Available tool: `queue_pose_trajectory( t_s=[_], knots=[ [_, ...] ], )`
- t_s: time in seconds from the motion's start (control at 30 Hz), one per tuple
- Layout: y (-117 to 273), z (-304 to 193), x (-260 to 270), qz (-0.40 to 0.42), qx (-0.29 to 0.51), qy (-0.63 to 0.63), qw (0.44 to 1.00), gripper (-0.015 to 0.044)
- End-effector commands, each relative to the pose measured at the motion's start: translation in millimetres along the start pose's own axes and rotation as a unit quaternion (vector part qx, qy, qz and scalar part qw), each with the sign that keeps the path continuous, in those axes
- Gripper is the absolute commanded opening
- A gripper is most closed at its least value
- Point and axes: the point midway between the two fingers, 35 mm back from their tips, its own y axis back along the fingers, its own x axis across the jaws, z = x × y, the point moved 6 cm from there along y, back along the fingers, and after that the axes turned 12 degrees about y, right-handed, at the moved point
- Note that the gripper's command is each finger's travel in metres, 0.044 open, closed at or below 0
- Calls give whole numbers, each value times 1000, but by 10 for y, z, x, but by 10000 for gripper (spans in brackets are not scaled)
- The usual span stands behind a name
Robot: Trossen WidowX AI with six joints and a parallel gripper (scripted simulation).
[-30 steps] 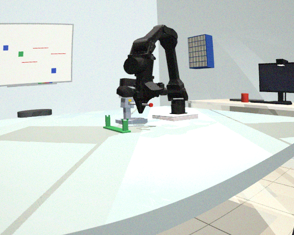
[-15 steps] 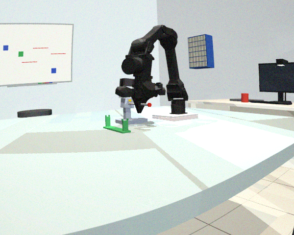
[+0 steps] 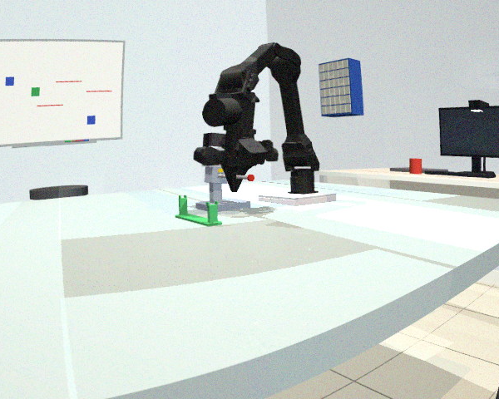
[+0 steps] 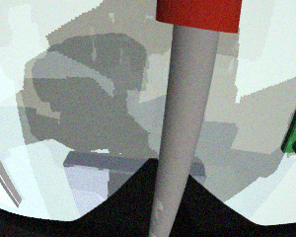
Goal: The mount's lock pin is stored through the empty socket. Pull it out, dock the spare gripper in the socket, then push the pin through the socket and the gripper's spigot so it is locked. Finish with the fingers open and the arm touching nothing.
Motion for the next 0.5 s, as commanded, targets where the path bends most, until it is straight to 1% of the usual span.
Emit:
queue_pose_trajectory(
  t_s=[0.0, 0.47],
  knots=[
    [-8, -32, 10, -1, 1, 2, 1000, 0],
    [-28, -109, 22, 1, 1, 2, 1000, 0]
  ],
)
